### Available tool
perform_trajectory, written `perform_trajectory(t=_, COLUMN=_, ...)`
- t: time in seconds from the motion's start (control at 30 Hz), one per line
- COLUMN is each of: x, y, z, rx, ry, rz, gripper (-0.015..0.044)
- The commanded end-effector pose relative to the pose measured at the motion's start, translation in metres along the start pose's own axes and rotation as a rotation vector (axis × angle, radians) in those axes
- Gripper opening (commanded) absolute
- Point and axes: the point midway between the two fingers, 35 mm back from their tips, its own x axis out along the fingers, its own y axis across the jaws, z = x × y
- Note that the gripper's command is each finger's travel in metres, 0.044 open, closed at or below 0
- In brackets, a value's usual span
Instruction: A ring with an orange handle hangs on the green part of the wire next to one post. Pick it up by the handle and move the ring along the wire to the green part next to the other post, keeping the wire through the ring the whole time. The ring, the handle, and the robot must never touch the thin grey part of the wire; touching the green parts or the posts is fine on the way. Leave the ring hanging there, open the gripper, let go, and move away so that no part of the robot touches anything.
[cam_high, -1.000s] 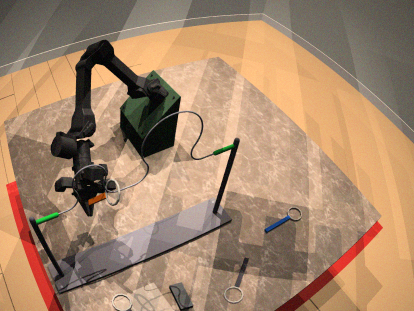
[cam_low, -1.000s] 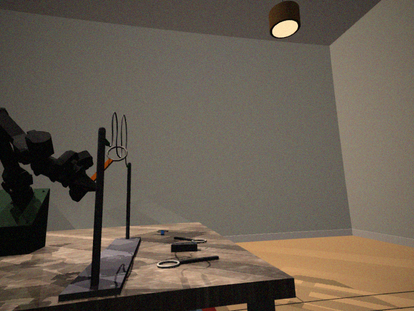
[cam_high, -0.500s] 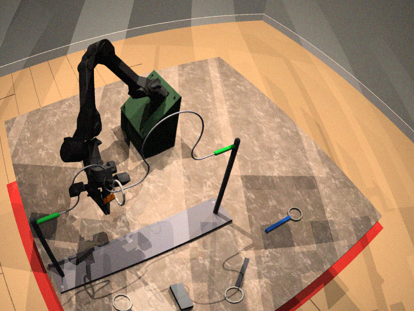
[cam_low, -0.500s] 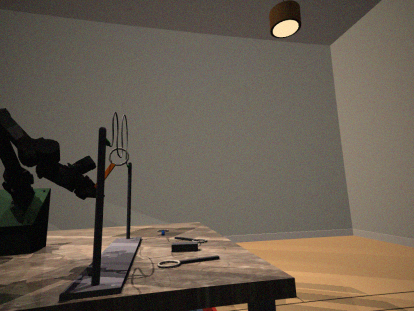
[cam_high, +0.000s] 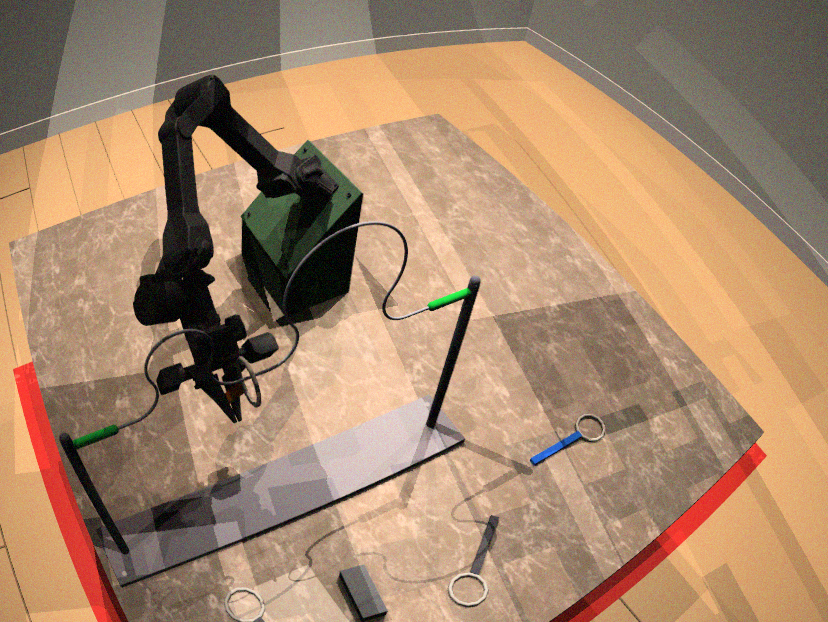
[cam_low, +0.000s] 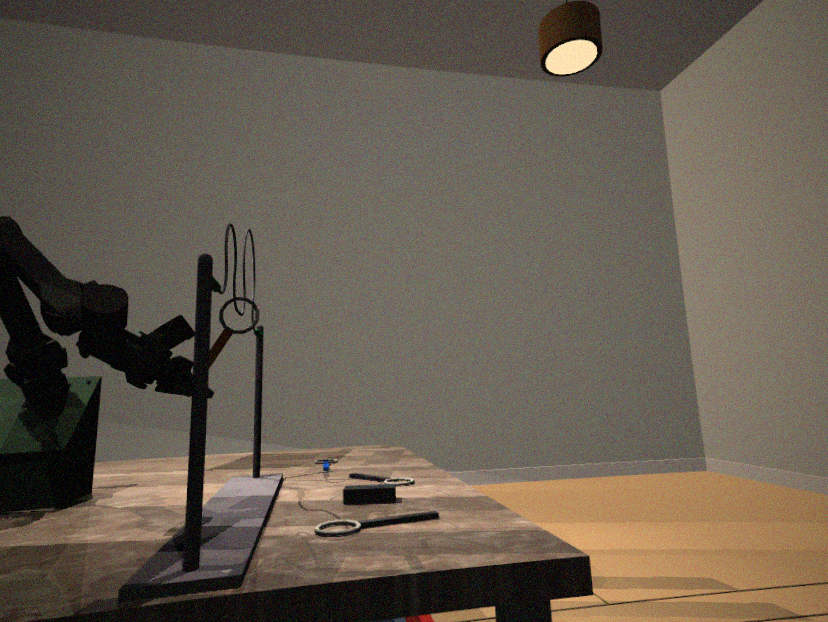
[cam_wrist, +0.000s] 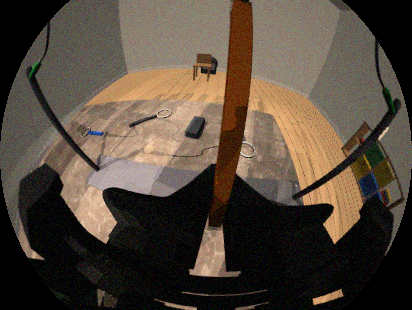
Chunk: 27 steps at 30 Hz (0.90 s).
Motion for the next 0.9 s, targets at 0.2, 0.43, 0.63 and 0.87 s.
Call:
perform_trajectory(t=0.2, x=-0.003, y=0.013, z=0.004, rx=0.034, ry=-0.012, rz=0.017, gripper=-0.0150)
perform_trajectory(t=0.43, x=-0.003, y=0.023, z=0.004, rx=0.054, ry=-0.012, rz=0.029, gripper=-0.0150)
perform_trajectory(t=0.63, x=-0.003, y=0.033, z=0.005, rx=0.084, ry=-0.013, rz=0.046, gripper=-0.0150)
perform_trajectory(t=0.87, x=-0.004, y=0.048, z=0.006, rx=0.143, ry=-0.014, rz=0.080, gripper=-0.0150)
